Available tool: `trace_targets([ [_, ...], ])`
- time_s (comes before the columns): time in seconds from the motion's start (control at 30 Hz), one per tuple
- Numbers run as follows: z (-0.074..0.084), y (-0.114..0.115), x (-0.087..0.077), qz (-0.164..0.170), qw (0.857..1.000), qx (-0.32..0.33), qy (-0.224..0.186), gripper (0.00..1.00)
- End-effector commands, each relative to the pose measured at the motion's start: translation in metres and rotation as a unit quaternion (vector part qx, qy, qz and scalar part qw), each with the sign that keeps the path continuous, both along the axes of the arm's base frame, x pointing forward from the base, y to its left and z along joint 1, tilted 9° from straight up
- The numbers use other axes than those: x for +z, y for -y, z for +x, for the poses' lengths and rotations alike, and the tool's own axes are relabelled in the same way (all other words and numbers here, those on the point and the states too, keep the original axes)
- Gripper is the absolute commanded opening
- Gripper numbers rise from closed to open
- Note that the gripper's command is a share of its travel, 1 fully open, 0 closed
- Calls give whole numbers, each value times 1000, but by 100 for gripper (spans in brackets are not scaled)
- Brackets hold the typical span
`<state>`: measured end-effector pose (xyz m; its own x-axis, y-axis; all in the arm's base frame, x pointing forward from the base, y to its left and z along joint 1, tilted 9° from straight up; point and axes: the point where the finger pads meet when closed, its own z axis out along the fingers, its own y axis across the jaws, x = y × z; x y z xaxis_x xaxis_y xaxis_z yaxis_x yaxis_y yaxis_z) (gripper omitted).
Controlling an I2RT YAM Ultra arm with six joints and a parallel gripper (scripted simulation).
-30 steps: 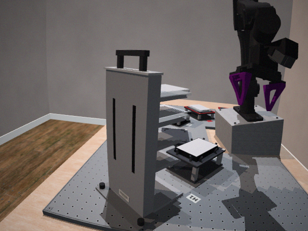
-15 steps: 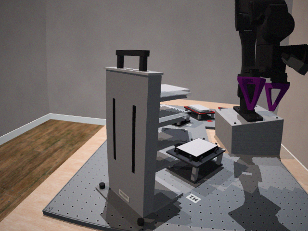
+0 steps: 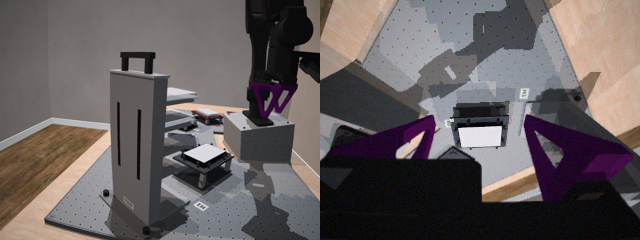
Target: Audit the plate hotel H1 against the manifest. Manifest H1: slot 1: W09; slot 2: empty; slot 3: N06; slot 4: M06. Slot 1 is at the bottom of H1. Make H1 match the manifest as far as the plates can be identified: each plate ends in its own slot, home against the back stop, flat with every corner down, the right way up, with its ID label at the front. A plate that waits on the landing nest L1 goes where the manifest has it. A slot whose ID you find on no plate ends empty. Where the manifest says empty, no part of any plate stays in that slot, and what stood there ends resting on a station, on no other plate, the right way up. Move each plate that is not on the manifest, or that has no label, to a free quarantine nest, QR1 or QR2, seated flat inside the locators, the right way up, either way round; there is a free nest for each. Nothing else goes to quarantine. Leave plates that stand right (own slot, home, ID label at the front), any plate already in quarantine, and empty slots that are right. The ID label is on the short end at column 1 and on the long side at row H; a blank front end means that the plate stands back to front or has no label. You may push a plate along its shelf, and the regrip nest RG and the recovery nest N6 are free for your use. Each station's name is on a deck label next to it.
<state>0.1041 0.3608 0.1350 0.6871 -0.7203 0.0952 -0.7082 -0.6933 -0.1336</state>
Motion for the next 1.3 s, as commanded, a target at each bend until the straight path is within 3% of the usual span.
trace_targets([
  [0.0, -1, 3, 8, -4, 1000, 18, 0, 100],
  [1.03, 13, 1, -80, -4, 1000, 18, 0, 100],
  [1.27, 13, 1, -80, -4, 1000, 18, 0, 100],
])
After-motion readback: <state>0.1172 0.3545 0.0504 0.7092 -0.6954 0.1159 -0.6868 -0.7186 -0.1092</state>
